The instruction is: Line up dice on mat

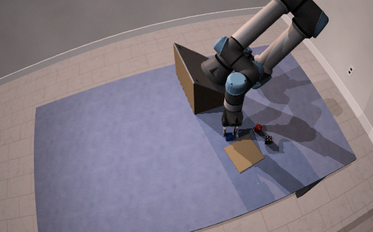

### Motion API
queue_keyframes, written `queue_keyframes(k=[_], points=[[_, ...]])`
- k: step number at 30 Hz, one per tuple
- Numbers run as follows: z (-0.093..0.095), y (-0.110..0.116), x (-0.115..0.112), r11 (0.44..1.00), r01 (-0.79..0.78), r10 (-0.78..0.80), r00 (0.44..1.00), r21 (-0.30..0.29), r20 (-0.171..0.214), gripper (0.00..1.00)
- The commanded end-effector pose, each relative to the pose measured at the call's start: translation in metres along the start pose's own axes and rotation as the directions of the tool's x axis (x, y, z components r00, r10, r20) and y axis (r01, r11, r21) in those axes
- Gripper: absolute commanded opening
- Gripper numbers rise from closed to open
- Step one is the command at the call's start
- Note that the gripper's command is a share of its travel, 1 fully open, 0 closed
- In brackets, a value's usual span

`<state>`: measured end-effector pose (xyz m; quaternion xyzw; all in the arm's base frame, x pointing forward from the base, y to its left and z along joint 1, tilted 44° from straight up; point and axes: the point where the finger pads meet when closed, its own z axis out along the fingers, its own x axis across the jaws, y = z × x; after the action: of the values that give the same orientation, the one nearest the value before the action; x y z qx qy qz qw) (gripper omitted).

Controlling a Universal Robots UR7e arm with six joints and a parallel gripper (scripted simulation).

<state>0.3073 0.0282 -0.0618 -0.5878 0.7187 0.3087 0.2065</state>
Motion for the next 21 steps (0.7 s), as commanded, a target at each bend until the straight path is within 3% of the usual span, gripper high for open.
queue_keyframes(k=[1, 21], points=[[0.003, 0.000, 0.000, 1.000, 0.000, 0.000, 1.000, 0.001, 0.000, 0.87], [0.033, 0.000, 0.000, 1.000, 0.000, 0.000, 1.000, 0.001, 0.000, 0.87]])
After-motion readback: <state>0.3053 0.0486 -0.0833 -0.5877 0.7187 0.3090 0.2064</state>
